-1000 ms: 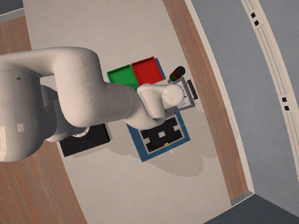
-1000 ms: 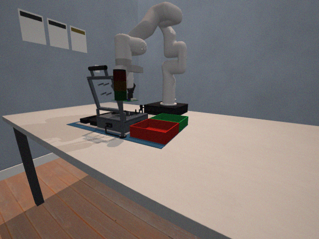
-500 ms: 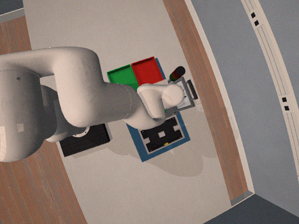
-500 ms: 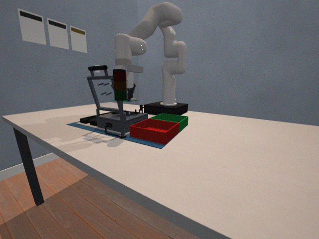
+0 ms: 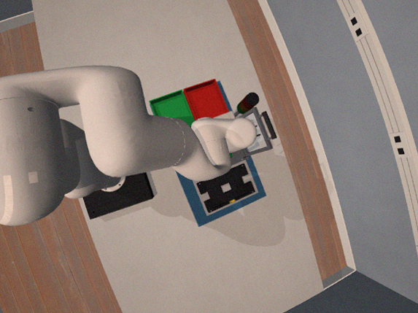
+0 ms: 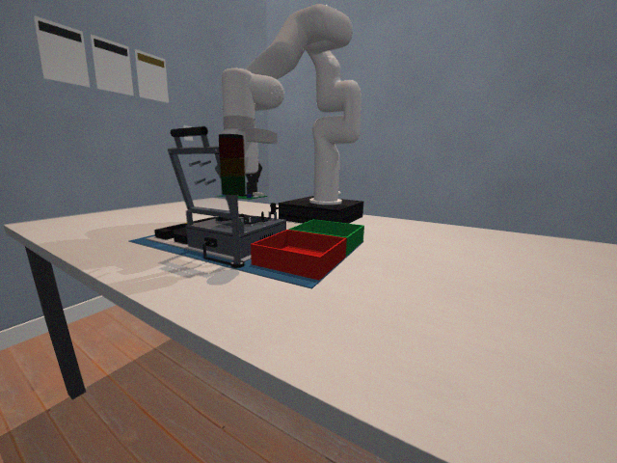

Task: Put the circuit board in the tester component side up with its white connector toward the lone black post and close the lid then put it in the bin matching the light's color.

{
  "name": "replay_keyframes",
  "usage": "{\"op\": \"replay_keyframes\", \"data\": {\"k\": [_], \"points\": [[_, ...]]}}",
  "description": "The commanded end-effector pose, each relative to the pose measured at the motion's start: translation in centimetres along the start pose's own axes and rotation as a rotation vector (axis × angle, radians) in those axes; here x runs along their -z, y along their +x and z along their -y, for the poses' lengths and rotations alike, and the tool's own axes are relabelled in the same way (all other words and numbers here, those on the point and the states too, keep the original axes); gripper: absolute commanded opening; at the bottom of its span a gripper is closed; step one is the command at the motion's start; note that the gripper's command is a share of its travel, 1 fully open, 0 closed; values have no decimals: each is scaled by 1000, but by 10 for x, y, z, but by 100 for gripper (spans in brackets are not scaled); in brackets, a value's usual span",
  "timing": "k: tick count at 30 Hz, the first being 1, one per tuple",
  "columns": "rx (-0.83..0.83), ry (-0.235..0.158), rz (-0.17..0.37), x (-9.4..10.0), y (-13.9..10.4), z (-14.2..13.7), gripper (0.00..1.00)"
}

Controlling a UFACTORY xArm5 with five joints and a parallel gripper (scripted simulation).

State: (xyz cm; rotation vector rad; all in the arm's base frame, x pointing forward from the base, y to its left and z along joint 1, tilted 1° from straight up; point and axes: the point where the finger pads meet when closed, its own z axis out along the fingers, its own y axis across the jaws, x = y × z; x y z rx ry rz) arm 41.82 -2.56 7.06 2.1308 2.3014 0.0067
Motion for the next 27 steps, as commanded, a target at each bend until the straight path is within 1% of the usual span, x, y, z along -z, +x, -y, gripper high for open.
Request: {"op": "replay_keyframes", "data": {"k": [1, 13, 15, 21, 27], "points": [[0, -4, 1, -3, 0, -1, 79], [0, -4, 1, -25, 0, -1, 79], [0, -4, 1, -25, 0, -1, 79], [0, -4, 1, -34, 1, -1, 79], [0, -4, 1, -39, 1, -1, 79]]}}
